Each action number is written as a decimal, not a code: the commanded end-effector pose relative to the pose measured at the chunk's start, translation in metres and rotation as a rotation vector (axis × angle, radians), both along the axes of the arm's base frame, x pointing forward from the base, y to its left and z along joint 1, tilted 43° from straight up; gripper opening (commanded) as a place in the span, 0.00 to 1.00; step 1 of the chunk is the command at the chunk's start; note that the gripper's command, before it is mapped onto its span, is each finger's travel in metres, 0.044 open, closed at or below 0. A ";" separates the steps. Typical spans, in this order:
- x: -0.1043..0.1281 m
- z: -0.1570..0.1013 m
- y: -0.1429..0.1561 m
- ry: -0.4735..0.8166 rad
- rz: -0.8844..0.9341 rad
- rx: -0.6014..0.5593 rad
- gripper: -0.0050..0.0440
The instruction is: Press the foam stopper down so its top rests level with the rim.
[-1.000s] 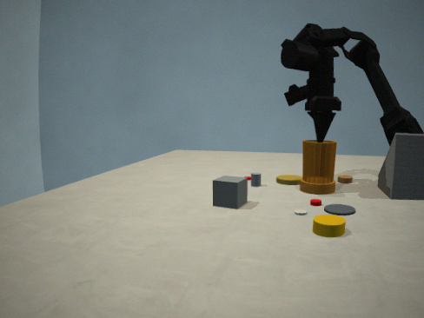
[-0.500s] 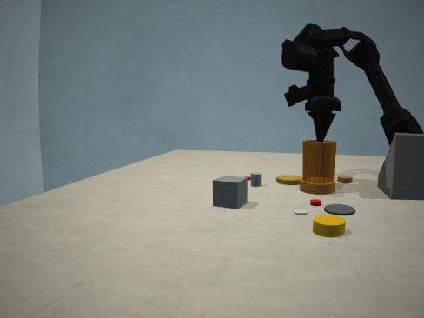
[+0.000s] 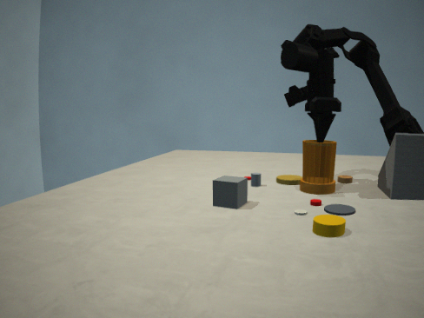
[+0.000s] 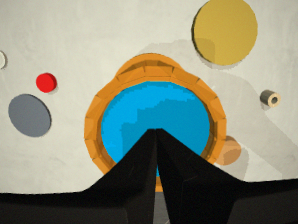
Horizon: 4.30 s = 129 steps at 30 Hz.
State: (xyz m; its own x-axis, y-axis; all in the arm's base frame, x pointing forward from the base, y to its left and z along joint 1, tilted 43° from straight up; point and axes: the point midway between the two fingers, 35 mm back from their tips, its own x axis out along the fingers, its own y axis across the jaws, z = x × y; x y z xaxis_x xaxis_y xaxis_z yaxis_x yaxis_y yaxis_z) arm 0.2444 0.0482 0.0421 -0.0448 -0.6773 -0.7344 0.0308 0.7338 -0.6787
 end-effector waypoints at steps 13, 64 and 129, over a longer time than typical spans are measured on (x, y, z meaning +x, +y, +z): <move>-0.005 -0.004 -0.006 0.019 -0.010 -0.007 0.10; 0.006 0.050 0.048 0.051 0.056 -0.014 0.10; 0.005 0.054 0.050 0.051 0.066 -0.014 0.10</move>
